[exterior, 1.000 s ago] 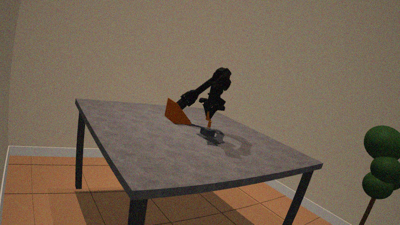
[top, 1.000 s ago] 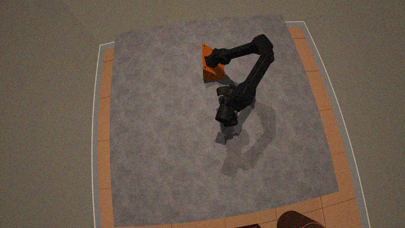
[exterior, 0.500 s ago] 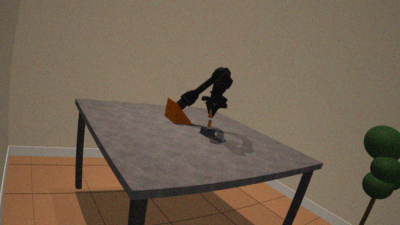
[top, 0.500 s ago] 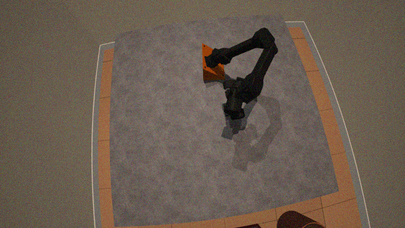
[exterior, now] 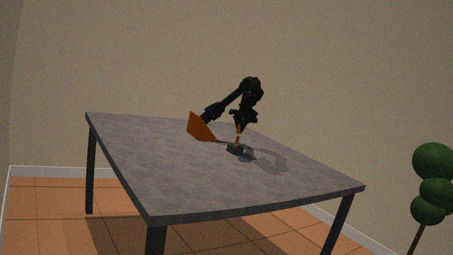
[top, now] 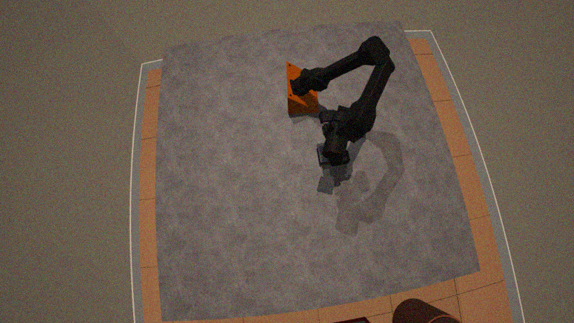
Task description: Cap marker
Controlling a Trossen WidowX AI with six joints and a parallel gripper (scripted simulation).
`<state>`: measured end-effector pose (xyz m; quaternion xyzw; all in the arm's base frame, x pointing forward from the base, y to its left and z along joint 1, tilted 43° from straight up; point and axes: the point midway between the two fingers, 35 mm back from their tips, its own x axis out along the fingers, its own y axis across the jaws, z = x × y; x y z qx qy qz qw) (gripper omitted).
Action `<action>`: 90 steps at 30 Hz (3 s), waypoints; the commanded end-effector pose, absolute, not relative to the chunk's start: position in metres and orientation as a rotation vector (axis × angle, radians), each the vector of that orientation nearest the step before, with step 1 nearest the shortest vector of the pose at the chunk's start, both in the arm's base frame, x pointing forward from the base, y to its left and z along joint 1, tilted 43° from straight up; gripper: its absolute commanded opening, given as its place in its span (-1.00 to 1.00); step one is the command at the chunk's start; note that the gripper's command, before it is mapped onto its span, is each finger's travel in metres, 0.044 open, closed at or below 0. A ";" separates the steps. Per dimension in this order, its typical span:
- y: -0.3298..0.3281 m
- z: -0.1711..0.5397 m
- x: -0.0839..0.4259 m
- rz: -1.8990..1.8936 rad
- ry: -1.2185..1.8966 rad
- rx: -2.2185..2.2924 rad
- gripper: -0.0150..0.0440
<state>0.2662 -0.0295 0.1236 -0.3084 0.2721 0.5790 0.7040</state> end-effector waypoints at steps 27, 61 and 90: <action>0.002 0.090 0.275 1.285 0.602 -0.675 -0.49; 0.004 0.086 0.275 1.287 0.602 -0.683 1.00; -0.039 0.130 0.263 0.496 1.324 0.609 -0.49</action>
